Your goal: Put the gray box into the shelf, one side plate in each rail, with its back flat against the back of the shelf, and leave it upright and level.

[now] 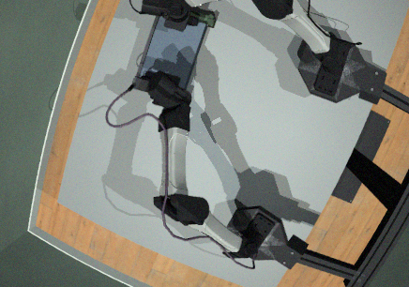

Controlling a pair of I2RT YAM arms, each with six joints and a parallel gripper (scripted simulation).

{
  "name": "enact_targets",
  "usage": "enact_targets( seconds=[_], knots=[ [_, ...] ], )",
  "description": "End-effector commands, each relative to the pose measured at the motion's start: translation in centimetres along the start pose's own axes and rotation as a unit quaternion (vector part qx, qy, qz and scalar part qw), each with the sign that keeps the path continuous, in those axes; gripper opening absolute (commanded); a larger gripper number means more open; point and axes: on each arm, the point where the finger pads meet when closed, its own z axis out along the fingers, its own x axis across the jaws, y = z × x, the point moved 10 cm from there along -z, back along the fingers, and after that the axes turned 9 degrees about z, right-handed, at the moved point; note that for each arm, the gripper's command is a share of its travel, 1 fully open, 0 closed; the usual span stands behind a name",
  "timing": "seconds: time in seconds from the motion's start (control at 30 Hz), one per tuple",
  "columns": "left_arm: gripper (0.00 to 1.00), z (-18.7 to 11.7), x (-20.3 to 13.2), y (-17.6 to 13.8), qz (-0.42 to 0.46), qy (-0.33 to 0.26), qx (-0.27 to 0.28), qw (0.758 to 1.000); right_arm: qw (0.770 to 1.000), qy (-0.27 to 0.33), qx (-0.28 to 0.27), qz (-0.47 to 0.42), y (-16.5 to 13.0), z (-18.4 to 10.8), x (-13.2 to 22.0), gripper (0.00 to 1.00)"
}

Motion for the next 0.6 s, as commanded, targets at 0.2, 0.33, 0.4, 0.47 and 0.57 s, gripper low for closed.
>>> enact_targets(
  seconds=[0.2,0.33,0.4,0.47,0.57],
  knots=[
    [0.27,-0.97,0.37,3.37,-0.020,0.002,-0.034,0.999,0.999,0.003,-0.039,0.003,2.21,-1.90,-0.23,0.27],
    [0.27,-0.89,0.41,3.38,-0.021,0.001,-0.033,0.999,0.999,0.003,-0.040,0.003,2.25,-1.89,-0.21,0.27],
    [0.27,-0.89,0.41,3.38,-0.021,0.001,-0.033,0.999,0.999,0.003,-0.040,0.003,2.25,-1.89,-0.21,0.27],
    [0.50,-0.89,0.41,3.38,-0.021,0.001,-0.033,0.999,0.999,0.003,-0.040,0.003,2.25,-1.89,-0.21,0.50],
    [0.84,-1.08,0.38,3.15,-0.021,0.001,-0.033,0.999,0.999,0.003,-0.039,0.003,1.94,-1.94,-0.18,0.84]
  ],
)
